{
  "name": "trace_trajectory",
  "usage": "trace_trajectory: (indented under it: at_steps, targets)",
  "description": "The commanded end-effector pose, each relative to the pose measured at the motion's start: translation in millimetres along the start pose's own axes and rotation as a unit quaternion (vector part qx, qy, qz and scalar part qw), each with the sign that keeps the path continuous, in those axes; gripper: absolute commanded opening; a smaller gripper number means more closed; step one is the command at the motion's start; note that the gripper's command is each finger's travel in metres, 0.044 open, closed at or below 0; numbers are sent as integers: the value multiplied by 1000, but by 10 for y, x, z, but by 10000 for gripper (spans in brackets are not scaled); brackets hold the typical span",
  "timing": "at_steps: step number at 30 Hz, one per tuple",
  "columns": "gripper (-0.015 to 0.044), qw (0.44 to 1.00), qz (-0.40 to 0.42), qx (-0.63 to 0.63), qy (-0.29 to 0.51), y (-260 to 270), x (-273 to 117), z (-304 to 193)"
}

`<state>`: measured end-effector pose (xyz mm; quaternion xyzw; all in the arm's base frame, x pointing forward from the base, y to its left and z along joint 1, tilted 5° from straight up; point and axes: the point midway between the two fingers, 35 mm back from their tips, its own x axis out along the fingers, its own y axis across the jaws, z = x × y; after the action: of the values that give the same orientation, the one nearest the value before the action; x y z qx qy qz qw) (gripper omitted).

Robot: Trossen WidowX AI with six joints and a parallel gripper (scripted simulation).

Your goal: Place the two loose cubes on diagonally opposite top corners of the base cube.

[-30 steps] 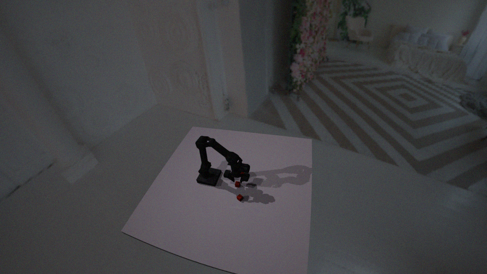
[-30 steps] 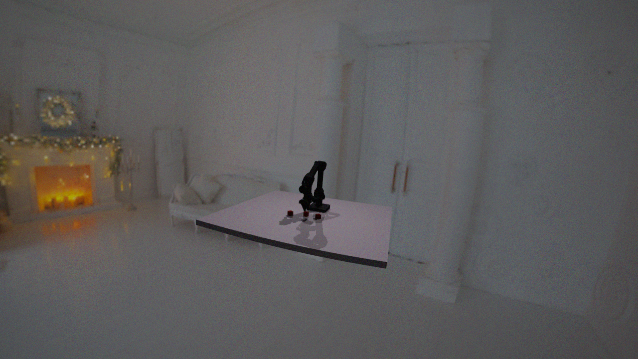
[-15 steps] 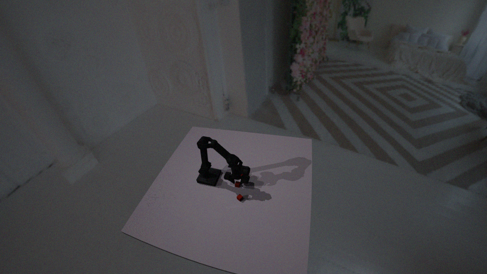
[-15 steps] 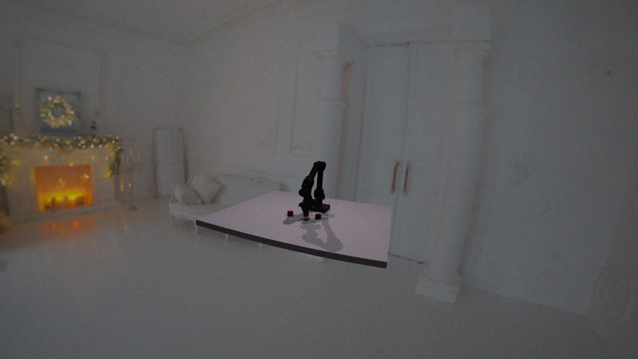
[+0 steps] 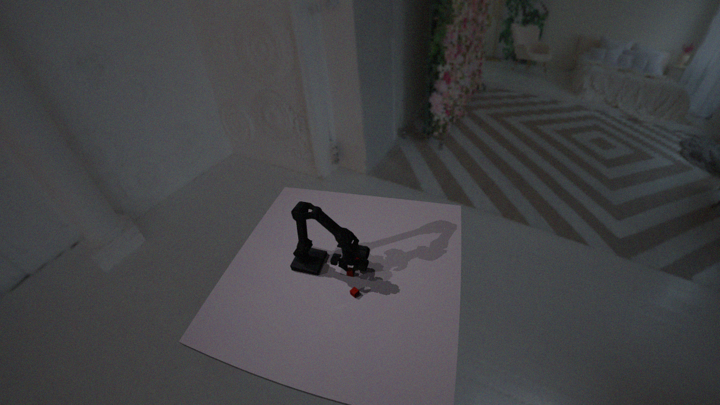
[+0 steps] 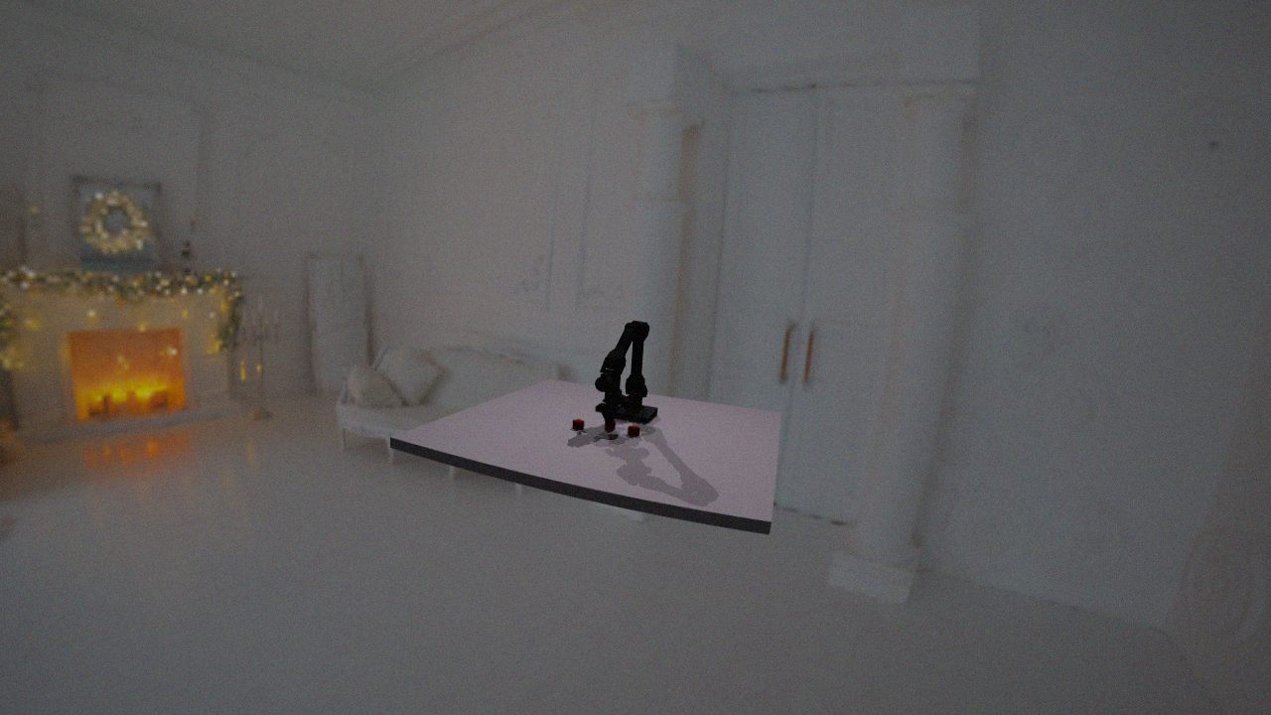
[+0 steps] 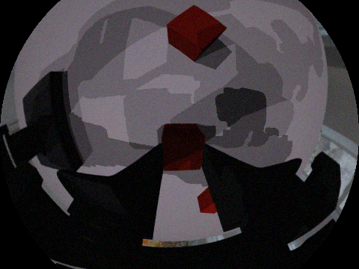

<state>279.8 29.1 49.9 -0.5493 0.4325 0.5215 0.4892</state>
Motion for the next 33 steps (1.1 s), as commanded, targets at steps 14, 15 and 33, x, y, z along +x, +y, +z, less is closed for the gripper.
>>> trace_trajectory:
  at_steps: [14, 15, 33]
  targets:
    - [105, 1000, -8, 1, -1, -81, -541, -2]
    - [105, 1000, -8, 1, -1, -80, -573, -2]
    - [105, 1000, -8, 4, -1, -22, -1039, 4]
